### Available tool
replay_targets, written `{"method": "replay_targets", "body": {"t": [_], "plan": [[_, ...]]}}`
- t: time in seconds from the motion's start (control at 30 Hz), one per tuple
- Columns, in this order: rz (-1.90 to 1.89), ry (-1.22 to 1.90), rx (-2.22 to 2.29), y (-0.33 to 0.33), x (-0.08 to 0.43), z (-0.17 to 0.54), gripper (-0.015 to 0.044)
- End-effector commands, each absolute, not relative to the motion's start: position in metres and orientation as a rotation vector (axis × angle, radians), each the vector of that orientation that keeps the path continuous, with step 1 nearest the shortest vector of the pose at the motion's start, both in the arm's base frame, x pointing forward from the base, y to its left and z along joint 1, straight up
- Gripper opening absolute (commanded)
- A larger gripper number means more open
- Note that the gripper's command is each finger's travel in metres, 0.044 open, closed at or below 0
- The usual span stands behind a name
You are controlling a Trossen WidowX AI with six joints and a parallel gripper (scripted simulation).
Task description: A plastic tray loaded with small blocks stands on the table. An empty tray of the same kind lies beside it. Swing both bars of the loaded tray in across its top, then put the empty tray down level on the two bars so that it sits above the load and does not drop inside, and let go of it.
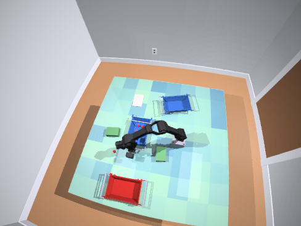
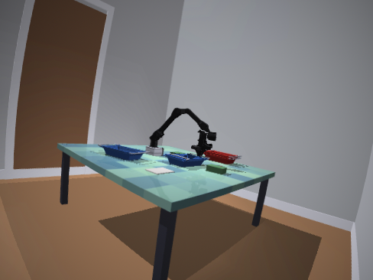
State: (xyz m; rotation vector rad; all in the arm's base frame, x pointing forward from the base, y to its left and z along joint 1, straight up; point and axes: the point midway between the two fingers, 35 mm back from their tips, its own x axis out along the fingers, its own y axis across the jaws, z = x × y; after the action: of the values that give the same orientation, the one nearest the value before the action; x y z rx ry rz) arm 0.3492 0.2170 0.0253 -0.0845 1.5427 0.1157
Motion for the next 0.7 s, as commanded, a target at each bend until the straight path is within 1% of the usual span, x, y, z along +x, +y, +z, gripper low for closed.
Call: {"method": "replay_targets", "body": {"t": [0.0, 0.3, 0.67], "plan": [[0.12, 1.537, -0.086, 0.217, 0.35, 0.021, 0.0081], [0.118, 1.536, -0.088, 0.198, 0.351, 0.05, 0.0081], [0.116, 1.536, -0.09, 0.167, 0.355, 0.053, 0.0081]]}}
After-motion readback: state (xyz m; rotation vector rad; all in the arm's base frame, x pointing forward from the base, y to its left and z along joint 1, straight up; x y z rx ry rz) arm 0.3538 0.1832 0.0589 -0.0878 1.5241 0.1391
